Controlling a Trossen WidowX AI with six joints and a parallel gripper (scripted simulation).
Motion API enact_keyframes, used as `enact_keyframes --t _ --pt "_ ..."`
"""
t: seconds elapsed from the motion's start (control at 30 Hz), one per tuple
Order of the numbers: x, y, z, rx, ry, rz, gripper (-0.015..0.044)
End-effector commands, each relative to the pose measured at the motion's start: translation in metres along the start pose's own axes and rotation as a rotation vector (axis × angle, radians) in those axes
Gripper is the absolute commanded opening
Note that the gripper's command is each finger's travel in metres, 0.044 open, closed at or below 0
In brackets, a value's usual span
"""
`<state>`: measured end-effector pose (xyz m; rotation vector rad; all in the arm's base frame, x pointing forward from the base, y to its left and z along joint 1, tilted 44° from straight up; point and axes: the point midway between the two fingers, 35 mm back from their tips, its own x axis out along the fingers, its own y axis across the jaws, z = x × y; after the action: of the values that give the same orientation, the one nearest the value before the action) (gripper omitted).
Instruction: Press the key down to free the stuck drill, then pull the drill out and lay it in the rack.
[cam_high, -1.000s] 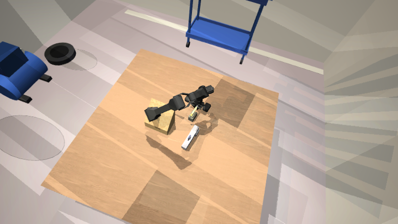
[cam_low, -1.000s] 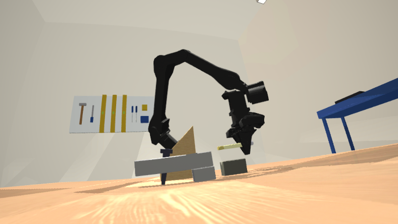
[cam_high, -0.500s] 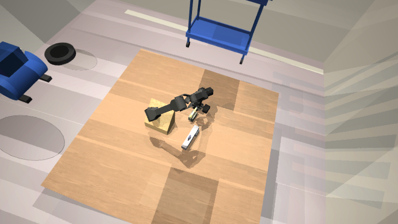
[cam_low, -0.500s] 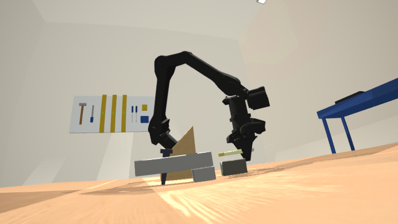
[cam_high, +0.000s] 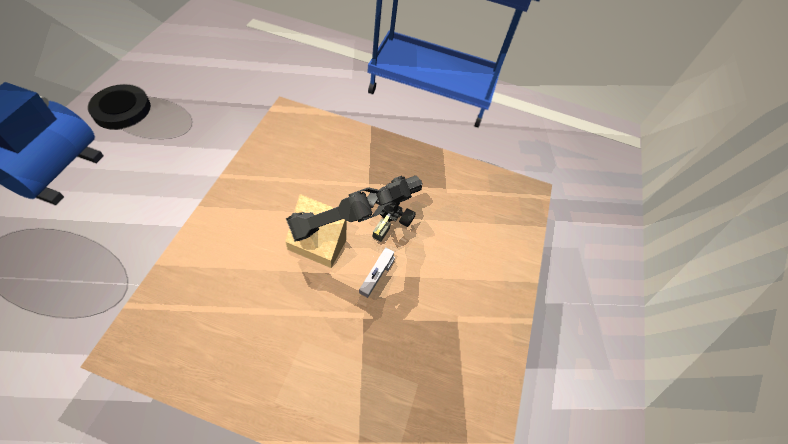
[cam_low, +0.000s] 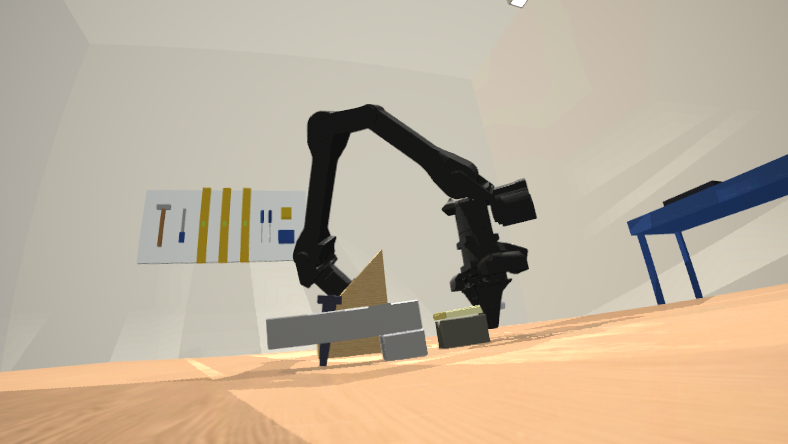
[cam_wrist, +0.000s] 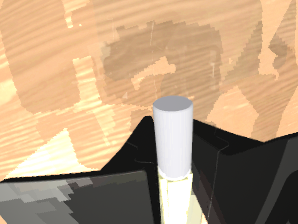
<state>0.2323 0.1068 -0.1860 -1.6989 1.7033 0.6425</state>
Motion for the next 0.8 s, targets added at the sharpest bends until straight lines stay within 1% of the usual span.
enact_keyframes --t 0.0,0.27,0.3,0.77 --pt "0.0062 -0.0002 -0.0010 -0.003 0.006 -0.003 0.0000" --pt "0.0140 -0.0007 -0.0014 -0.003 0.006 -0.003 0.0000" --pt "0.0073 -0.0008 0.0008 -0.001 -0.003 -0.005 0.0026" --pt "0.0073 -0.0008 0.0008 -0.001 -0.003 -0.005 0.0394"
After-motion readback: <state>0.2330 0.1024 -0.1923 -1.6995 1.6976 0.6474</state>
